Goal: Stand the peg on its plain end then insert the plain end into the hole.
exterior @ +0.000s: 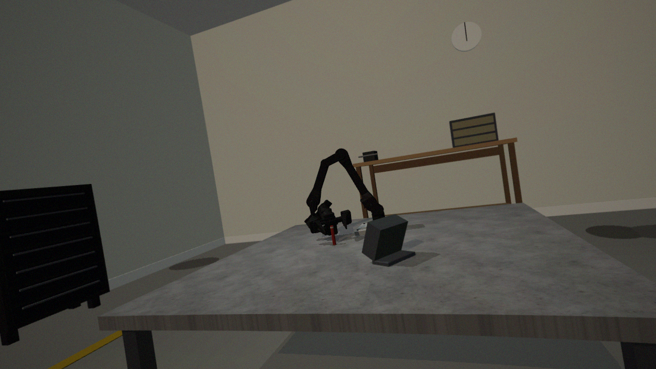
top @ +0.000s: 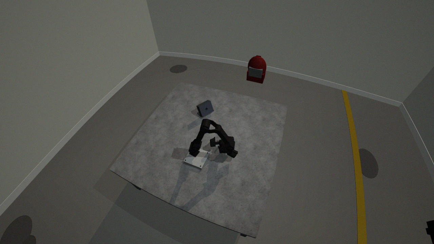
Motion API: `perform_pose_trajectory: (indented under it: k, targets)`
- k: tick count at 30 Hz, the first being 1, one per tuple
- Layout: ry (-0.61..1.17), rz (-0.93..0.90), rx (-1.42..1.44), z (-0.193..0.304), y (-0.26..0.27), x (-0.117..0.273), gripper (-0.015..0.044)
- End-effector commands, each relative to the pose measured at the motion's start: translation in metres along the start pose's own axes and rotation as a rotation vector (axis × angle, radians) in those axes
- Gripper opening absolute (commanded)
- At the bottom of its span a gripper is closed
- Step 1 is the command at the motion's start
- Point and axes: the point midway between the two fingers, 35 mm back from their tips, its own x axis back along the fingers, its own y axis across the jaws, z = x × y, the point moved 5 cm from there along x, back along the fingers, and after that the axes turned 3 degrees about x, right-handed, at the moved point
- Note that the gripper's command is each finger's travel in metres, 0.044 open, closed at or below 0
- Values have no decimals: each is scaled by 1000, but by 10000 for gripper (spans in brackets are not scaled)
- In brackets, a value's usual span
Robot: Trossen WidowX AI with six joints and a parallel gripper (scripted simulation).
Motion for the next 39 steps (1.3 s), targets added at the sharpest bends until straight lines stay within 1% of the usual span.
perform_pose_trajectory:
  k: [1, 11, 19, 25, 31, 36, 39]
  targets:
    - [-92, 83, -8, 9, 2, -4, 440]
    - [-379, 244, -38, 32, 5, -14, 440]
    - [-644, 277, -41, 56, 8, -18, 440]
    - [-837, 235, -27, 78, 10, -18, 440]
    - [-1008, 138, -4, 103, 11, -17, 440]
    - [-1125, 19, 14, 126, 10, -15, 440]
    - [-1154, -22, 20, 133, 10, -14, 440]
